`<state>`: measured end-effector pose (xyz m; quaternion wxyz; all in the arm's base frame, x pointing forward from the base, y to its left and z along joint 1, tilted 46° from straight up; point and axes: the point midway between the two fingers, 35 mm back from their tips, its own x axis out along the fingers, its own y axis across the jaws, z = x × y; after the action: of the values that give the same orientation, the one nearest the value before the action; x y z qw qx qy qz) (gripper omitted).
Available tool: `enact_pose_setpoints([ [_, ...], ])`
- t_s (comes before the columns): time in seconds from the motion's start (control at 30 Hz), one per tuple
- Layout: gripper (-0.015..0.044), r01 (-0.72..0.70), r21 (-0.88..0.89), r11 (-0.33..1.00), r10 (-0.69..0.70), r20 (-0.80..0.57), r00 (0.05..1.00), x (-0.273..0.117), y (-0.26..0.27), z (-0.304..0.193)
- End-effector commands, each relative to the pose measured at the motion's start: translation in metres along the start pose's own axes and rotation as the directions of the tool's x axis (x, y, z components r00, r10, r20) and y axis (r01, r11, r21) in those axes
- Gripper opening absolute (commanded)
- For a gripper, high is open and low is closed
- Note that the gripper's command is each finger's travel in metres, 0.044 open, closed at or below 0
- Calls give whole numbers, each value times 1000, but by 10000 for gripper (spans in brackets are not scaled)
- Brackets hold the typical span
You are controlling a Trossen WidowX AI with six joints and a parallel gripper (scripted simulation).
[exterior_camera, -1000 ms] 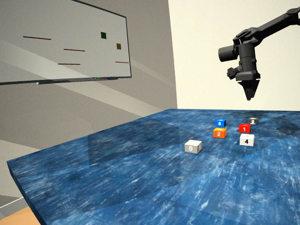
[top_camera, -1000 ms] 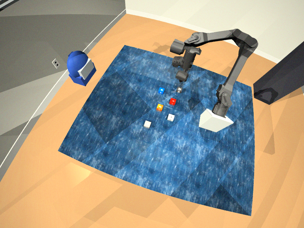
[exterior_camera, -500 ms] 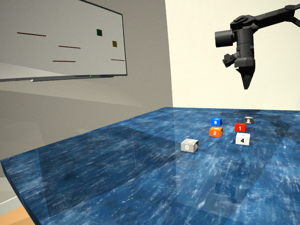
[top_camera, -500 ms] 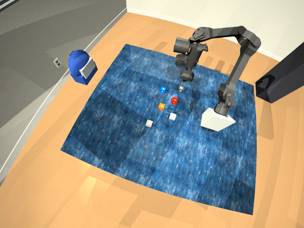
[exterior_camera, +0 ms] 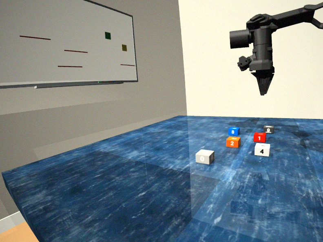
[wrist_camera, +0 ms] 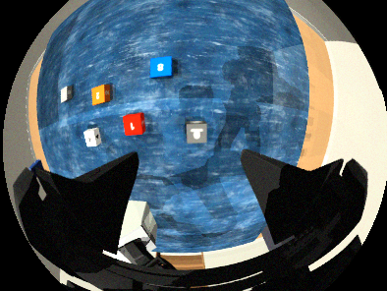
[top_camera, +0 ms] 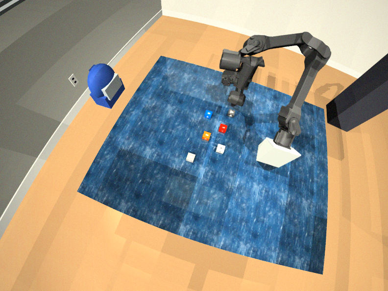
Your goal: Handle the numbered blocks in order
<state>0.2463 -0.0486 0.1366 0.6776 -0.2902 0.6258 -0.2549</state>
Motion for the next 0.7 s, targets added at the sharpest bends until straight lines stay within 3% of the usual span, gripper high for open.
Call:
enact_pose_setpoints([
  [0.0,400,-9,-22,1000,9,-6,1000,1,61,1],
  [0.1,400,-3,-21,1000,3,-7,1000,1,85,-2],
  [0.67,400,-3,-21,1000,3,-7,1000,1,85,-2],
])
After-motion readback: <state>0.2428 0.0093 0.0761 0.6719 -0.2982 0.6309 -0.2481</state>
